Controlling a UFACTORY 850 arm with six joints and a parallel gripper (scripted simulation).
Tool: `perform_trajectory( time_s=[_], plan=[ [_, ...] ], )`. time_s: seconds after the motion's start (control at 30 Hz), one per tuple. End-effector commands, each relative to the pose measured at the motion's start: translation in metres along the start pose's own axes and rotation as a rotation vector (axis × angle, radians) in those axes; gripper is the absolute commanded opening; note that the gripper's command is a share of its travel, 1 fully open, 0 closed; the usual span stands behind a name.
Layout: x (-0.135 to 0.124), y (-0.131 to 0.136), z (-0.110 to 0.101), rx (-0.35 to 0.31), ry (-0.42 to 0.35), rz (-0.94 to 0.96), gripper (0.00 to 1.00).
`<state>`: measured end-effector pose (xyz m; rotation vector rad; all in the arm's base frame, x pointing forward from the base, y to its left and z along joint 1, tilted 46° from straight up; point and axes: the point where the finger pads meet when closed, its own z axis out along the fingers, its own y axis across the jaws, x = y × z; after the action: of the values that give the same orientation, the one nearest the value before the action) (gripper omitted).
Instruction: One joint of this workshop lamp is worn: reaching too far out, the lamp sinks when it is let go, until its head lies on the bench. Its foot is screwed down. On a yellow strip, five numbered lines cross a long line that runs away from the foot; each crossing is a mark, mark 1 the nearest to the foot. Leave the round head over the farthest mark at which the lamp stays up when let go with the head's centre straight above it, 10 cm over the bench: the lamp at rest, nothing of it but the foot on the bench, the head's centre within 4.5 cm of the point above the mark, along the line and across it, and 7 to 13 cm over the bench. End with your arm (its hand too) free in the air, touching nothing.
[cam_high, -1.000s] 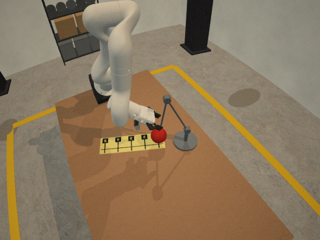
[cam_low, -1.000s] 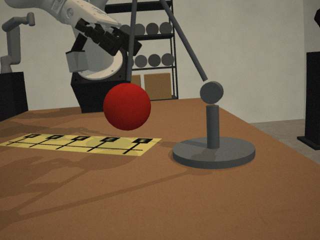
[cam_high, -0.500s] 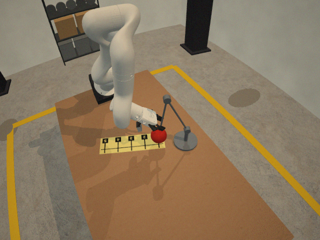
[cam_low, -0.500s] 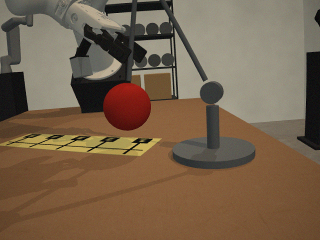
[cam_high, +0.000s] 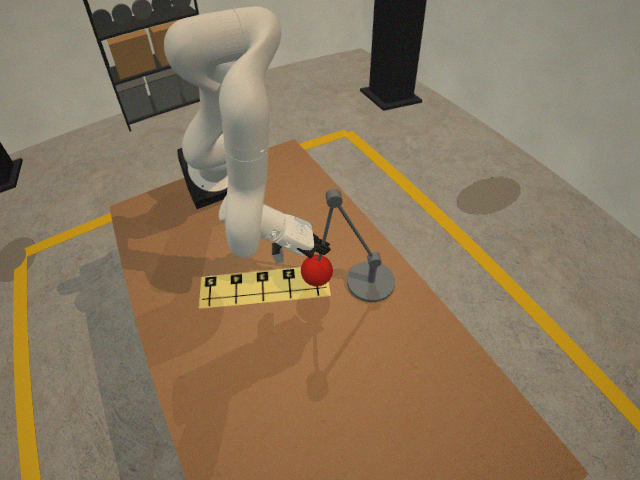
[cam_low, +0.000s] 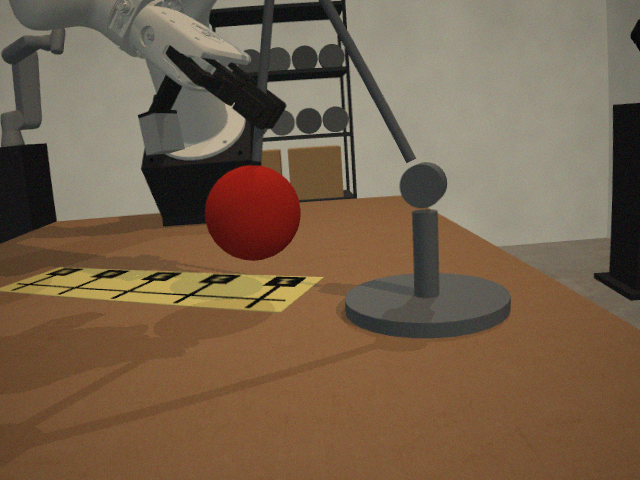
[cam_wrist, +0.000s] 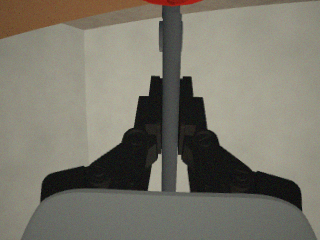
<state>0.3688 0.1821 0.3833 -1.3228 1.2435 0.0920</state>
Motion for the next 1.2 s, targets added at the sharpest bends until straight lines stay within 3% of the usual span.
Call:
perform_trajectory(
  time_s=[0.0, 0.5, 1.17],
  plan=[
    [-0.001, 0.0, 0.0, 0.0, -0.003, -0.001, 0.0],
    [0.0, 0.0, 0.0, 0.001, -0.001, -0.001, 0.0],
    [0.027, -0.001, -0.028, 0.001, -0.004, -0.002, 0.0]
  ],
)
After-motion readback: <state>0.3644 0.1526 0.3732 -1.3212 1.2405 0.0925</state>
